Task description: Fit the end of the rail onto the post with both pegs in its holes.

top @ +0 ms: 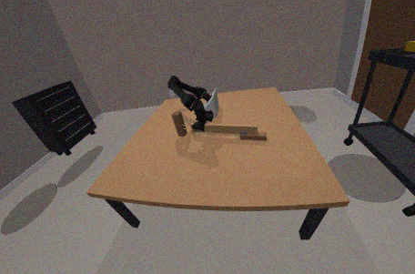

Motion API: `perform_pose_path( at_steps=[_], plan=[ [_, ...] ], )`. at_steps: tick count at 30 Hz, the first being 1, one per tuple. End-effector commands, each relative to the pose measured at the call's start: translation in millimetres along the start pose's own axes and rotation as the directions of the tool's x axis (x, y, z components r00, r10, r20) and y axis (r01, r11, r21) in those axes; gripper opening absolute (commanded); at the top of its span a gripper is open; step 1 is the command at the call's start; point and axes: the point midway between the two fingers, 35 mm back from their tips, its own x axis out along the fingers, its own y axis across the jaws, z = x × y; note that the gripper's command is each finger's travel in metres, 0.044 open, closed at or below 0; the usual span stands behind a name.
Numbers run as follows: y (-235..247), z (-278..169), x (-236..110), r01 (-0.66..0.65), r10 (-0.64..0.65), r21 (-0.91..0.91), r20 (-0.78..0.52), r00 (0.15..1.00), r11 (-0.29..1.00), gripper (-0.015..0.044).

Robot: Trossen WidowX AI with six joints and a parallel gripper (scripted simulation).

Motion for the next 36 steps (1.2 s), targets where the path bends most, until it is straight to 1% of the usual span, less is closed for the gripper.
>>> perform_pose_path(
  at_steps=[1, 36],
  plan=[
    [-0.8, 1.3, -2.3, 0.007, -0.007, -0.001, 0.007, 1.000, 1.000, 0.0000],
    [-0.7, 2.7, -3.5, 0.007, -0.007, -0.001, 0.007, 1.000, 1.000, 0.0000]
  ],
)
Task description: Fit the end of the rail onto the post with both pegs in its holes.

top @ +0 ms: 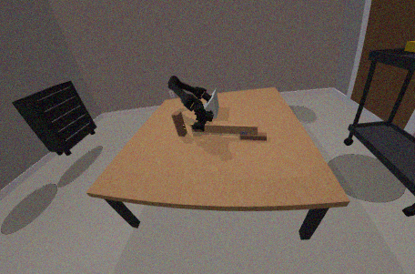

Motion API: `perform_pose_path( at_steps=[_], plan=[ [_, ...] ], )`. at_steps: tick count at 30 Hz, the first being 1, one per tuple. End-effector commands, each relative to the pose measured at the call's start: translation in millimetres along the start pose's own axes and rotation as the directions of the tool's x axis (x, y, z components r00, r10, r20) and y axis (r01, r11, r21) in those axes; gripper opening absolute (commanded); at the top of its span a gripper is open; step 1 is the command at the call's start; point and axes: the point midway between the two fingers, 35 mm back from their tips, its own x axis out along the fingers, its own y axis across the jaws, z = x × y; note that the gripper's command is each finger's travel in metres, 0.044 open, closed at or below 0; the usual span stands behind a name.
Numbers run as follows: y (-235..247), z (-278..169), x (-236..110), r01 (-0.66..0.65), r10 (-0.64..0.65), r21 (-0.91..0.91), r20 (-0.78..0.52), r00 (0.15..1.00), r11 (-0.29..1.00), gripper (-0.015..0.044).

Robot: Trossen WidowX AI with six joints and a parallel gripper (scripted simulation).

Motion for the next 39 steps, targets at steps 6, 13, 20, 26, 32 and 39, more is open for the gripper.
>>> perform_pose_path(
  at_steps=[6, 13, 20, 26, 32, 39],
  plan=[
    [-1.1, 2.8, -3.0, 0.008, -0.008, -0.002, 0.005, 1.000, 1.000, 0.0000],
    [-1.1, 2.8, -2.0, 0.008, -0.008, -0.002, 0.005, 1.000, 1.000, 0.0000],
    [-1.1, 2.8, -1.3, 0.008, -0.008, -0.002, 0.005, 1.000, 1.000, 0.0000],
    [-1.1, 1.5, -1.3, 0.008, -0.008, -0.002, 0.005, 1.000, 1.000, 0.0000],
    [-1.1, -0.1, -1.3, 0.008, -0.008, -0.002, 0.005, 1.000, 1.000, 0.0000],
    [-1.0, 1.4, -1.7, 0.008, -0.008, -0.002, 0.005, 1.000, 1.000, 0.0000]
  ],
)
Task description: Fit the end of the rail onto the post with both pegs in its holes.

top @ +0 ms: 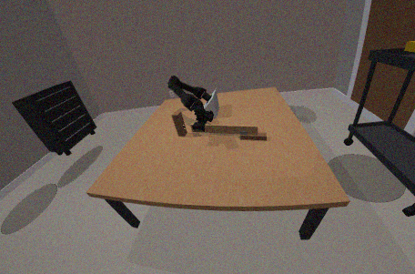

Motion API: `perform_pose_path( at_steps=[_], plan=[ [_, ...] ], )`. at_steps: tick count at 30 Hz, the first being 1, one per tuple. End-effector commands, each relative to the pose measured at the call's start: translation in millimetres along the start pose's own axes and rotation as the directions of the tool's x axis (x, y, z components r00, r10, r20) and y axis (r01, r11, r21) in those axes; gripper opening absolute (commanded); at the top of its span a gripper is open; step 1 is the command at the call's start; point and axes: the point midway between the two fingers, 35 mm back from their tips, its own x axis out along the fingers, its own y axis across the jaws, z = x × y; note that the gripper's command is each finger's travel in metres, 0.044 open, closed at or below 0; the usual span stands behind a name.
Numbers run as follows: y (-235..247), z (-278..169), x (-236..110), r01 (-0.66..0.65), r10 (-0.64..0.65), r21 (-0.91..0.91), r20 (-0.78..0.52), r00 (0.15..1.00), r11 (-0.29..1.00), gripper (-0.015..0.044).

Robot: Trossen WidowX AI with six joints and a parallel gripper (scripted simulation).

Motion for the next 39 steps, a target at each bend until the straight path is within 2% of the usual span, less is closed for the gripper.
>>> perform_pose_path(
  at_steps=[1, 39],
  plan=[
    [-0.8, 1.0, -2.6, 0.005, -0.005, -0.002, 0.003, 1.000, 1.000, 0.0000],
    [-0.7, 2.9, -1.8, 0.005, -0.005, -0.002, 0.003, 1.000, 1.000, 0.0000]
  ],
)
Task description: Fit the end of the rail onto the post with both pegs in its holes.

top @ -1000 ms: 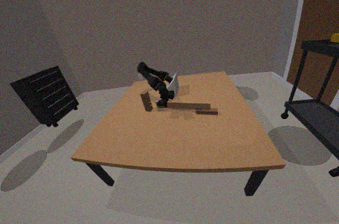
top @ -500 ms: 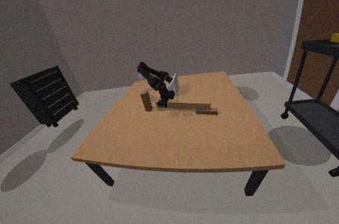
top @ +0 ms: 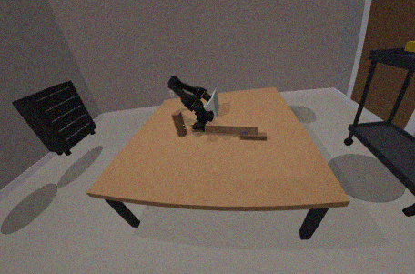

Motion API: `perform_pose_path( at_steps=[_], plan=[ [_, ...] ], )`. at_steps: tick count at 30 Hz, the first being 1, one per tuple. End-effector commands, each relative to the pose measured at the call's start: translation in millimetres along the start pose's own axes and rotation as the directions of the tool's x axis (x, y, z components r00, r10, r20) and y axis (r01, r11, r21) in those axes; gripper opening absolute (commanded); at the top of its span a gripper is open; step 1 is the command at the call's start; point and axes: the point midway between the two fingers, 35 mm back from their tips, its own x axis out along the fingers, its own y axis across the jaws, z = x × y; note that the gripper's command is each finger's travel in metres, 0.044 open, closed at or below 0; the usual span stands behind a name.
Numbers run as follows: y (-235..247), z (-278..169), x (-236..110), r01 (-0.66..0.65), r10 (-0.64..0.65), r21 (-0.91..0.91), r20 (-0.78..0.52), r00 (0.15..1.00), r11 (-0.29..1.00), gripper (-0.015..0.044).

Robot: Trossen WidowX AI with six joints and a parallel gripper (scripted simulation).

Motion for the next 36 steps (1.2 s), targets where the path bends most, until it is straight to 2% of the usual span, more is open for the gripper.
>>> perform_pose_path(
  at_steps=[1, 36],
  plan=[
    [-0.3, 1.5, -1.3, 0.005, -0.005, -0.003, 0.003, 1.000, 1.000, 0.0000],
    [-0.5, 2.9, -3.0, 0.005, -0.005, -0.003, 0.003, 1.000, 1.000, 0.0000]
  ],
)
